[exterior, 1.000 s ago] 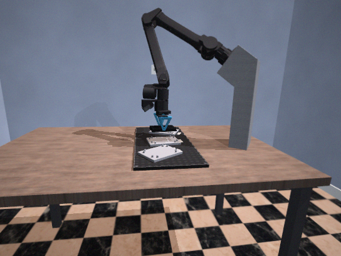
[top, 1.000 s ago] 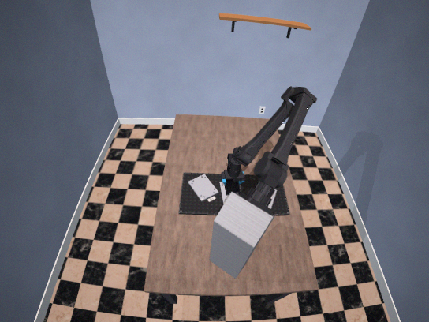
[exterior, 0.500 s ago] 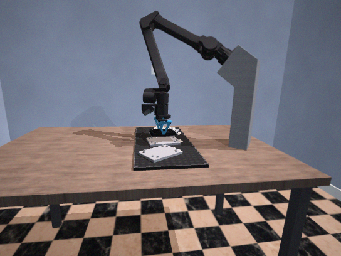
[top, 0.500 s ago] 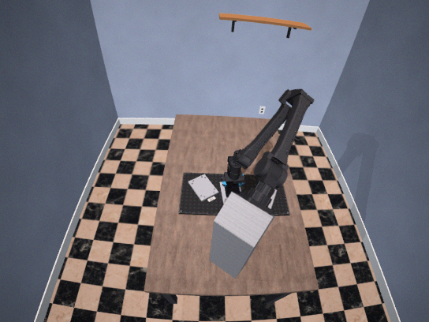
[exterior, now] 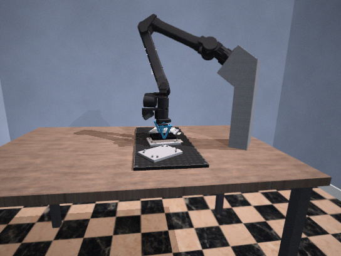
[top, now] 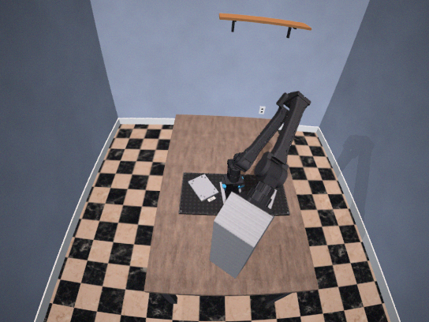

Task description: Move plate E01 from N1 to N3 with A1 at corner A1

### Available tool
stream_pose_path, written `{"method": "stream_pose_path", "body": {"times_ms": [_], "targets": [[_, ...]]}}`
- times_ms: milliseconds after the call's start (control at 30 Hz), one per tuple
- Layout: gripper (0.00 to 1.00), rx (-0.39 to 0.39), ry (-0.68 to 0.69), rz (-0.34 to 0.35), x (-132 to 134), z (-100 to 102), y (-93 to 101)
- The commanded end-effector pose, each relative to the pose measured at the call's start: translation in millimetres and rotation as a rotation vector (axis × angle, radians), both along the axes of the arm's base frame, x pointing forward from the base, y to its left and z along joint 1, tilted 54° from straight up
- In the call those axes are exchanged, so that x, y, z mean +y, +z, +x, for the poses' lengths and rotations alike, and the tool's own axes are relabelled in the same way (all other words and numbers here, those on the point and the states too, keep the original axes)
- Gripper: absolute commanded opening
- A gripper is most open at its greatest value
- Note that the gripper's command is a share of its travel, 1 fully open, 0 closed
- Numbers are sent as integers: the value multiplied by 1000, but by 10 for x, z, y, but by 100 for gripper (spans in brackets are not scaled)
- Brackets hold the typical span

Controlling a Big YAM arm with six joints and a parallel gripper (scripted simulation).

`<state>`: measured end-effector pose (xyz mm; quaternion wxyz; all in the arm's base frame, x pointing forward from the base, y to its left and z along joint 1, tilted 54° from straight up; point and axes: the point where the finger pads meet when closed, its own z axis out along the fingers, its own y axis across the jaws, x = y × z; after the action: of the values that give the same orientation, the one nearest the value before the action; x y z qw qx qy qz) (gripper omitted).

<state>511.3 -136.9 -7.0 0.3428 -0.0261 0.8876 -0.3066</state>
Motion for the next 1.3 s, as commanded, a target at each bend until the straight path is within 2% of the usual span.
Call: {"method": "stream_pose_path", "body": {"times_ms": [0,100,1267], "targets": [[0,8,-9,-5,-114,7,-83],[0,33,-12,-1,-104,-101,-162],[0,16,-15,-1,-115,-1,-53]]}}
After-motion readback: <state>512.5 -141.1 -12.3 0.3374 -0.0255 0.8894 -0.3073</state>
